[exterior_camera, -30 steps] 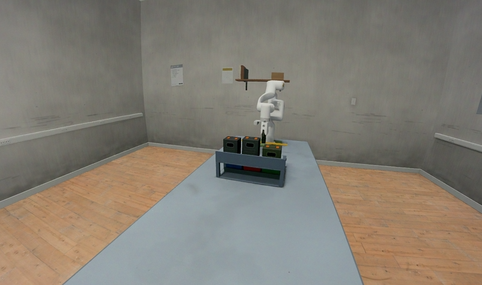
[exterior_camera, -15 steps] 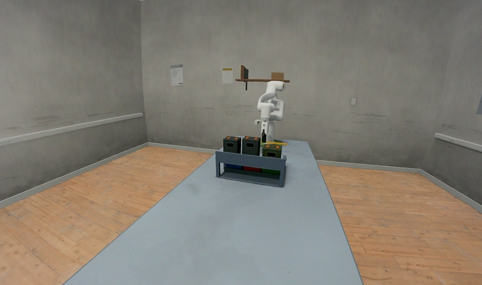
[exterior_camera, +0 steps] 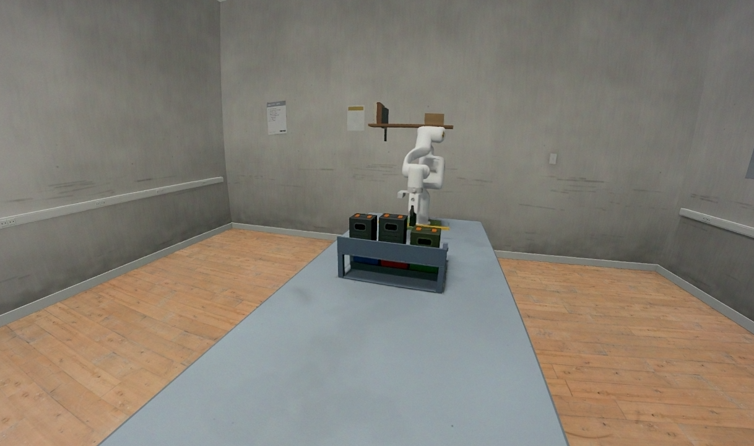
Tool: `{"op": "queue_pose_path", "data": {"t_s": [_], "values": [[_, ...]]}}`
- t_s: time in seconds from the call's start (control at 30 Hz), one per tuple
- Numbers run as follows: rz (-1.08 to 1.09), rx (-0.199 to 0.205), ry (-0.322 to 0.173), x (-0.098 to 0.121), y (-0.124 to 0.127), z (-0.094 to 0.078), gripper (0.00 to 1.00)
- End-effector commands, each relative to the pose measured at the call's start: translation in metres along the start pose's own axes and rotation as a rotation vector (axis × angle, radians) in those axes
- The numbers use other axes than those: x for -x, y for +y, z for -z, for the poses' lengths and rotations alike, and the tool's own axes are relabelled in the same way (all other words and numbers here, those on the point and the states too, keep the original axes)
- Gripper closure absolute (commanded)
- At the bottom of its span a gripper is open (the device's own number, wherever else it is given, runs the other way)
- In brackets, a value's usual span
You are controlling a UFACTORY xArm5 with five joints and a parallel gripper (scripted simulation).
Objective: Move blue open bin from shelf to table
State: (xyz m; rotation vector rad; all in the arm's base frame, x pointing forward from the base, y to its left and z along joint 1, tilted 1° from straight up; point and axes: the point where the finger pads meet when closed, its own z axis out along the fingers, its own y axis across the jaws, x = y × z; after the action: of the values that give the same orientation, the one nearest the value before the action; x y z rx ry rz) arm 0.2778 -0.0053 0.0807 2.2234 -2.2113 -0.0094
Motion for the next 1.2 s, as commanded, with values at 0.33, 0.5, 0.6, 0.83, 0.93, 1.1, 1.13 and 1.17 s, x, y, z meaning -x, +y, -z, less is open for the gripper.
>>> {"op": "queue_pose_path", "data": {"t_s": [0.33,0.5,0.6,0.83,0.93,1.1,1.13,1.17], "values": [[0.000,-0.004,-0.012,0.000,-0.001,-0.014,1.00],[0.000,-0.004,-0.012,0.000,-0.001,-0.020,1.00],[0.000,-0.004,-0.012,0.000,-0.001,-0.022,1.00],[0.000,-0.004,-0.012,0.000,-0.001,-0.030,1.00],[0.000,-0.004,-0.012,0.000,-0.001,-0.033,1.00],[0.000,-0.004,-0.012,0.000,-0.001,-0.038,1.00],[0.000,-0.004,-0.012,0.000,-0.001,-0.038,1.00],[0.000,-0.004,-0.012,0.000,-0.001,-0.040,1.00]]}}
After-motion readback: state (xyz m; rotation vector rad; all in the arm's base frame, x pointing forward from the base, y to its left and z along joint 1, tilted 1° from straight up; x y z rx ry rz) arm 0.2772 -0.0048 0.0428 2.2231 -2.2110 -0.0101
